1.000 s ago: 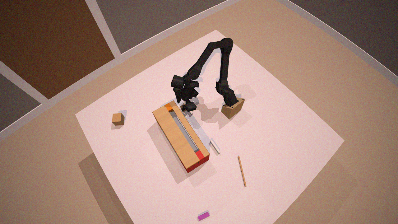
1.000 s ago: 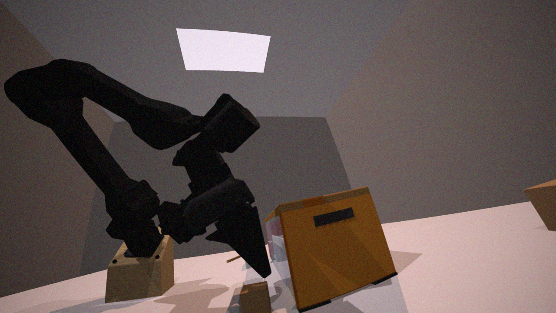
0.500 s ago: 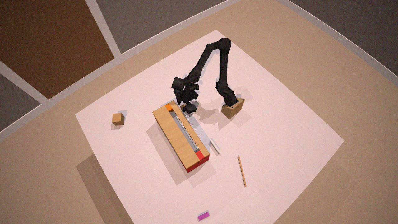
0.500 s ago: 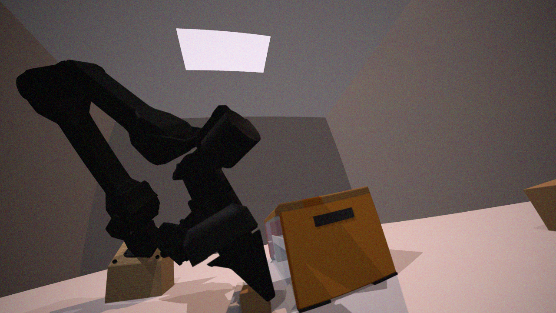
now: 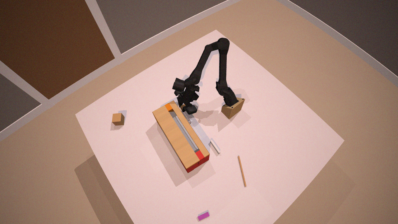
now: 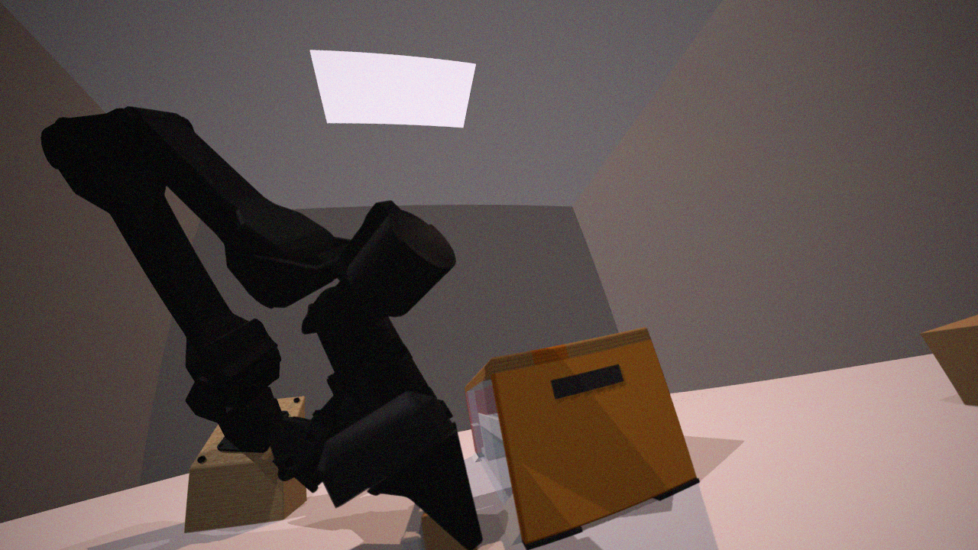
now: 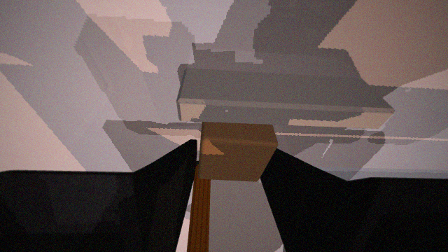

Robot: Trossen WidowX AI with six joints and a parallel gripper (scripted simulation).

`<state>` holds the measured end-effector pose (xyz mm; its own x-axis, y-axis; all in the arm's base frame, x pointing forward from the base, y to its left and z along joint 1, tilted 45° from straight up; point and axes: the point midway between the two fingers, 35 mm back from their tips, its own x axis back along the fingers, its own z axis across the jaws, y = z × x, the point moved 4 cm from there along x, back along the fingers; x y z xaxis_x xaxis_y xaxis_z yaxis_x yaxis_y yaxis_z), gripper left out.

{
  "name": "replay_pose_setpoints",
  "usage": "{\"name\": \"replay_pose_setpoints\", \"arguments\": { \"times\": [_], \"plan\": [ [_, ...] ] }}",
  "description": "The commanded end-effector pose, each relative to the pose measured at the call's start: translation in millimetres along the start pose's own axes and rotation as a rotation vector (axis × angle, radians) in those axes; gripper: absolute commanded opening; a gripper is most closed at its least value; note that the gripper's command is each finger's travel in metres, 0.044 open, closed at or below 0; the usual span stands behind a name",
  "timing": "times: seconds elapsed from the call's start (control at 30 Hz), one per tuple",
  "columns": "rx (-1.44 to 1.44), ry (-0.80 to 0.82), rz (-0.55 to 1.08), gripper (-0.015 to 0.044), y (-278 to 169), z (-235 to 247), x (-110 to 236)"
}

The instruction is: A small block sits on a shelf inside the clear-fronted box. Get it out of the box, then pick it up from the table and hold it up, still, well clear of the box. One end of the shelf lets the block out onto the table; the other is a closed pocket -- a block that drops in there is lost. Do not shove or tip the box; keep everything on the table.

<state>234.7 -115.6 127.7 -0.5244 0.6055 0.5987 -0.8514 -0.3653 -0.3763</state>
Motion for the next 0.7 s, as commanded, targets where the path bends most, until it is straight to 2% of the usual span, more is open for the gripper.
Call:
{"name": "replay_pose_setpoints", "arguments": {
  "times": [0.0, 0.1, 0.17, 0.67],
  "plan": [
    [0.006, -0.006, -0.001, 0.0075, 2, -2, -1],
    [0.006, -0.006, -0.001, 0.0055, 2, -2, -1],
    [0.005, -0.007, -0.002, 0.0003, 0, -2, 1],
    [-0.001, -0.005, 0.0, 0.0, -25, 0, 56]
  ]
}}
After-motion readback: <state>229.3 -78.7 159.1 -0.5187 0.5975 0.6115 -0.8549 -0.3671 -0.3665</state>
